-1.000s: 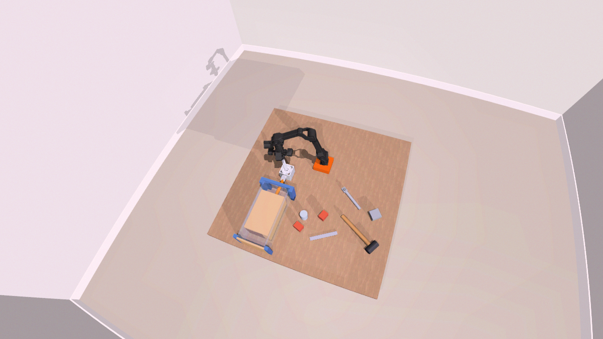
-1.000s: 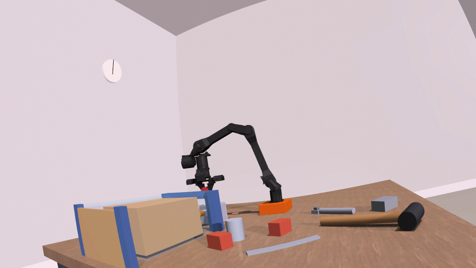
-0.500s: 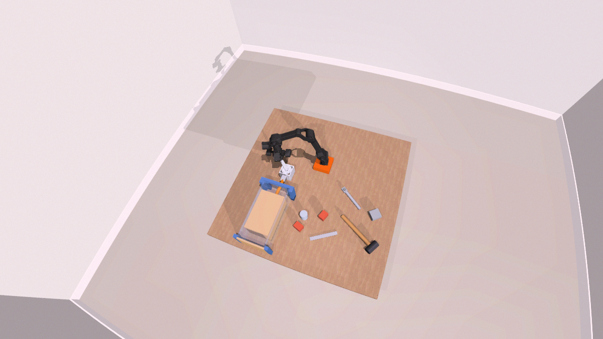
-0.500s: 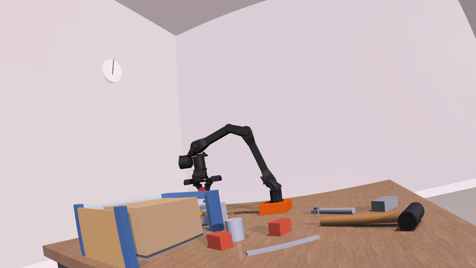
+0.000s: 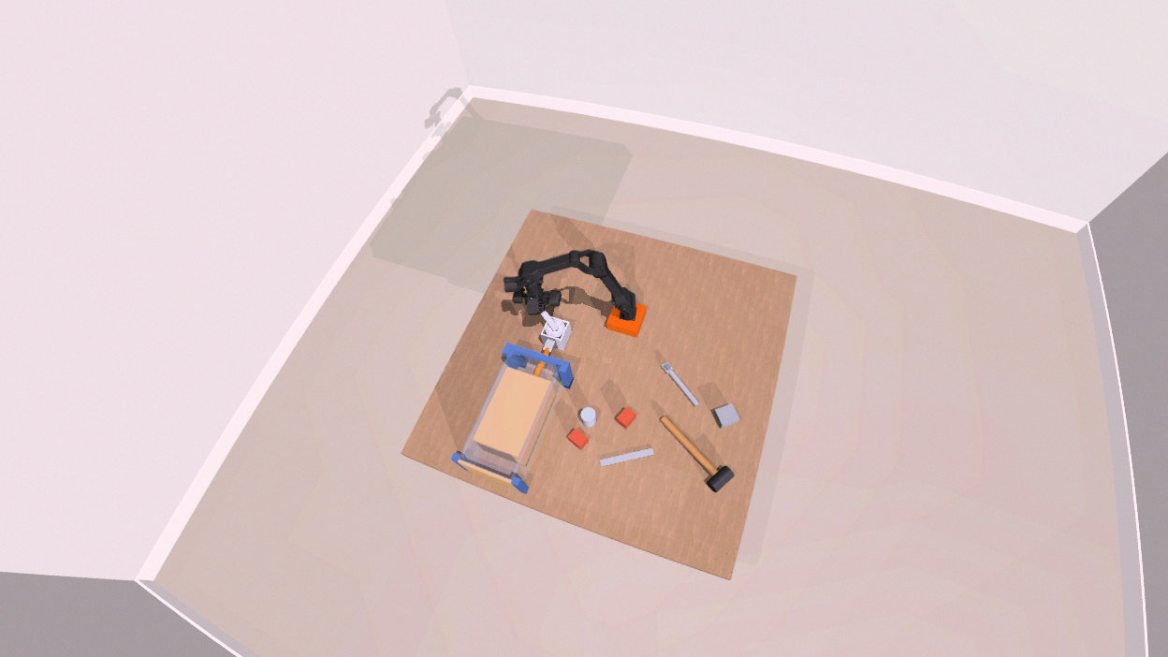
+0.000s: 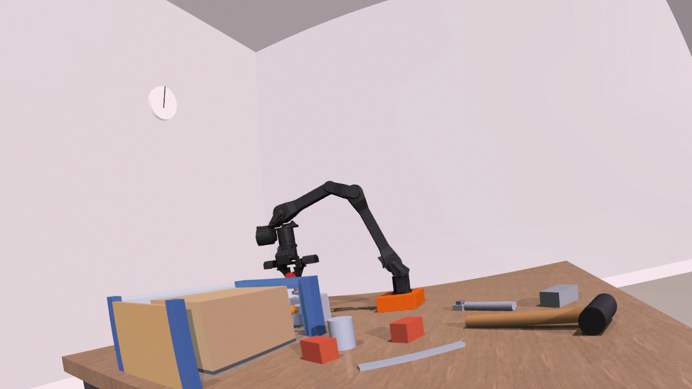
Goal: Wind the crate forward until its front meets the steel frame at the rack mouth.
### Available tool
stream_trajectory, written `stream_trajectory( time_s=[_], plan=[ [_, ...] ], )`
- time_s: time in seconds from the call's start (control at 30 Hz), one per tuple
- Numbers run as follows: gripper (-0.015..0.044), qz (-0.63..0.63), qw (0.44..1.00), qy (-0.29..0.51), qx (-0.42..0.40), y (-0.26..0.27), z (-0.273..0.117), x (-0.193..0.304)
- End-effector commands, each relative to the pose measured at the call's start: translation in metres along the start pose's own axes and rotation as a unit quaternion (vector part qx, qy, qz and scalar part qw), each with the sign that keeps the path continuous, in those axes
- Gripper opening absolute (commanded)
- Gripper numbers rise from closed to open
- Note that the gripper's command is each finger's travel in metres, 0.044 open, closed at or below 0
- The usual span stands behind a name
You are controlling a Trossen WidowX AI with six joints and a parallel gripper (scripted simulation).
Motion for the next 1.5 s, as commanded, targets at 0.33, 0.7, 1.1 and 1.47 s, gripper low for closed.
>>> stream_trajectory(
  time_s=[0.33, 0.7, 1.1, 1.47],
  plan=[
    [0.0000, -0.008, 1.000, -0.016, 0.012, -0.010, -0.001, -0.027],
    [0.0000, -0.008, 1.000, -0.017, 0.012, -0.012, -0.002, -0.039],
    [0.0000, -0.008, 1.000, -0.017, 0.012, -0.013, -0.002, -0.052],
    [0.0000, -0.008, 1.000, -0.018, 0.012, -0.012, -0.003, -0.064]
  ],
)
Point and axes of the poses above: the point midway between the two fingers, 35 mm back from their tips, its own z axis out along the fingers, its own y axis across the jaws, x = y × z, the point moved 8 cm from there along -z, back along the fingers, and after that the axes turned 13 degrees about z, right-handed, at the moved point
